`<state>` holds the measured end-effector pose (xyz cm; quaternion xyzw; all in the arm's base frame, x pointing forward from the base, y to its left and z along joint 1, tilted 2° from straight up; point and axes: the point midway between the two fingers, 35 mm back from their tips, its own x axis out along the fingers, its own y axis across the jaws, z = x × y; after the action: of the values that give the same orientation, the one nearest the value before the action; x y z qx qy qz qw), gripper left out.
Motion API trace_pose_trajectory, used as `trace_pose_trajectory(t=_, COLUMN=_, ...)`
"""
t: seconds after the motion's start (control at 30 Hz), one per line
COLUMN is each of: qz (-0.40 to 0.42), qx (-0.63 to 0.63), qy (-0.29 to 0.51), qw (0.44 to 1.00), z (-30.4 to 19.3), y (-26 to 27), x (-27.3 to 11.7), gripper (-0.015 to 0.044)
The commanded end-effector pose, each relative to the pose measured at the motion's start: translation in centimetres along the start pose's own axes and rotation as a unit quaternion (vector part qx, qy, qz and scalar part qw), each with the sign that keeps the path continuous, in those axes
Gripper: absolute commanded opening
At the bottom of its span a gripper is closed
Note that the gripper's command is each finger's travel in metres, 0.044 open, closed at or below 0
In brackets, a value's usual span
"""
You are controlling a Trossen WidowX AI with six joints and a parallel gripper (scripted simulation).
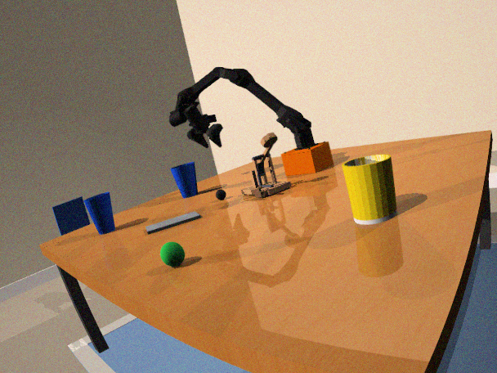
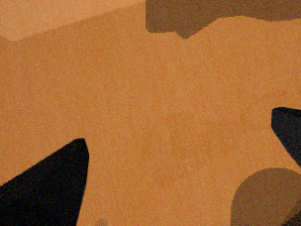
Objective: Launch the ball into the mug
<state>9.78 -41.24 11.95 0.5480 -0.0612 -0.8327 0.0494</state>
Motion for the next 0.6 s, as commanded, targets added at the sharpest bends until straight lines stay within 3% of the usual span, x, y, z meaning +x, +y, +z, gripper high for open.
trace_pose_trajectory(t=0.0, qz=0.008, qx=-0.063, qy=0.01, qw=0.998, z=-1.4, y=-0.8, x=-1.0, gripper=0.044)
trace_pose_trajectory(t=0.57, qz=0.042, qx=-0.342, qy=0.037, qw=0.938, z=-7.2, y=-5.2, x=-4.3, gripper=0.044)
